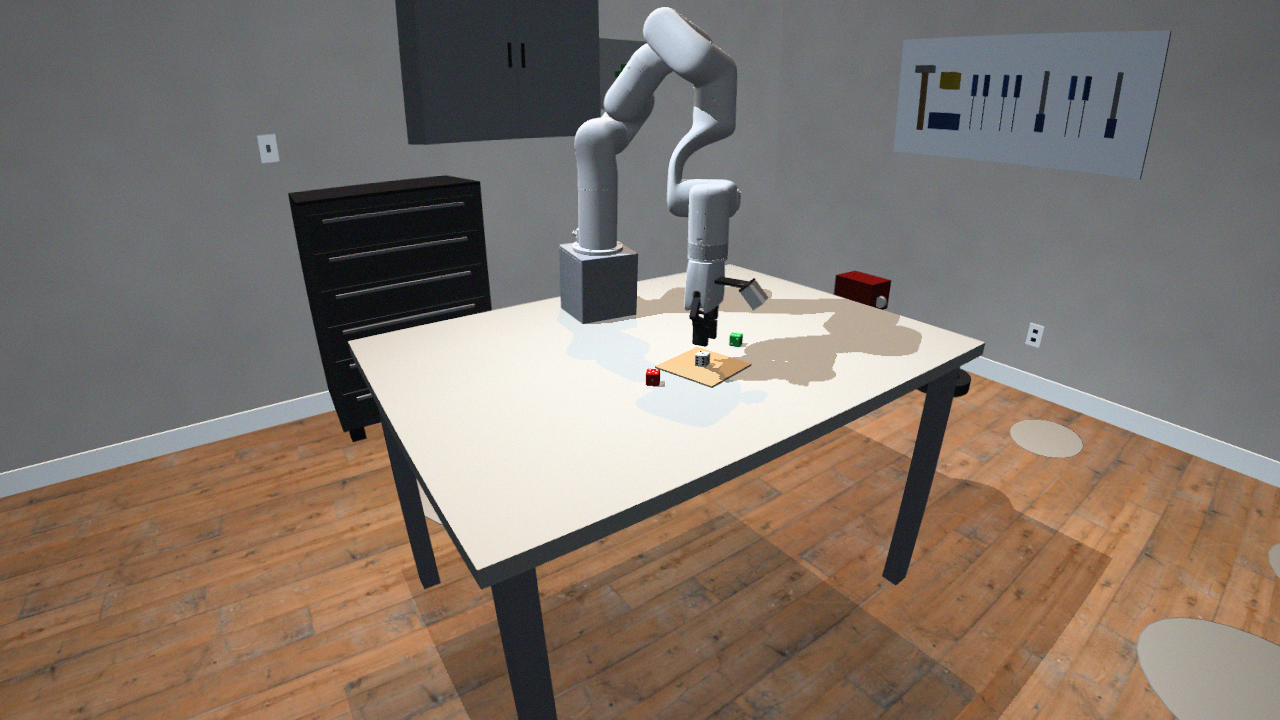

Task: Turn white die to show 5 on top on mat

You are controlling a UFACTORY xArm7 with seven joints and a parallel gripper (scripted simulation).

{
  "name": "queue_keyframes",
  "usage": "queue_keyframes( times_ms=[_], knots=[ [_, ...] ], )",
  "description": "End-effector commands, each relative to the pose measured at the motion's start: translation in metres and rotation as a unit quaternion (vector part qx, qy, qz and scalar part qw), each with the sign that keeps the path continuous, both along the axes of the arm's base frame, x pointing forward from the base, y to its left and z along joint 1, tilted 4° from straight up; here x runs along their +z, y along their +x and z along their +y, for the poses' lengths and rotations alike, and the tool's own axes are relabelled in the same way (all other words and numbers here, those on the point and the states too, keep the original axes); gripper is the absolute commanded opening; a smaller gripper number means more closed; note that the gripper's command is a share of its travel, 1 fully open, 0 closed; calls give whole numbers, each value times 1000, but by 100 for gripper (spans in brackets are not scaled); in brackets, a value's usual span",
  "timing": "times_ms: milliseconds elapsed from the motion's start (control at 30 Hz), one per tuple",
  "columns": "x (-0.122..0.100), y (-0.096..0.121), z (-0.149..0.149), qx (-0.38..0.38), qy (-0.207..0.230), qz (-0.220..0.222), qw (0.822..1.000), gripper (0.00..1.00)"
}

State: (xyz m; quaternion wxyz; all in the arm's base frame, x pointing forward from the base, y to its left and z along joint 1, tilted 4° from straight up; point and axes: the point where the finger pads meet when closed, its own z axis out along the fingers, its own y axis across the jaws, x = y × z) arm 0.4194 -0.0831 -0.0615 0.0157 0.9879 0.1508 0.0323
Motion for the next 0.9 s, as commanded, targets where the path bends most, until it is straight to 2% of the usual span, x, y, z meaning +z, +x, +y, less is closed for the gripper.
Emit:
queue_keyframes(
  times_ms=[0, 433, 867],
  knots=[
    [-2, 2, 0, 0, 0, -2, 1000, 42],
    [-16, 3, -1, 0, 0, -2, 1000, 42],
    [-19, 3, -1, 0, 0, -2, 1000, 42]
  ],
)
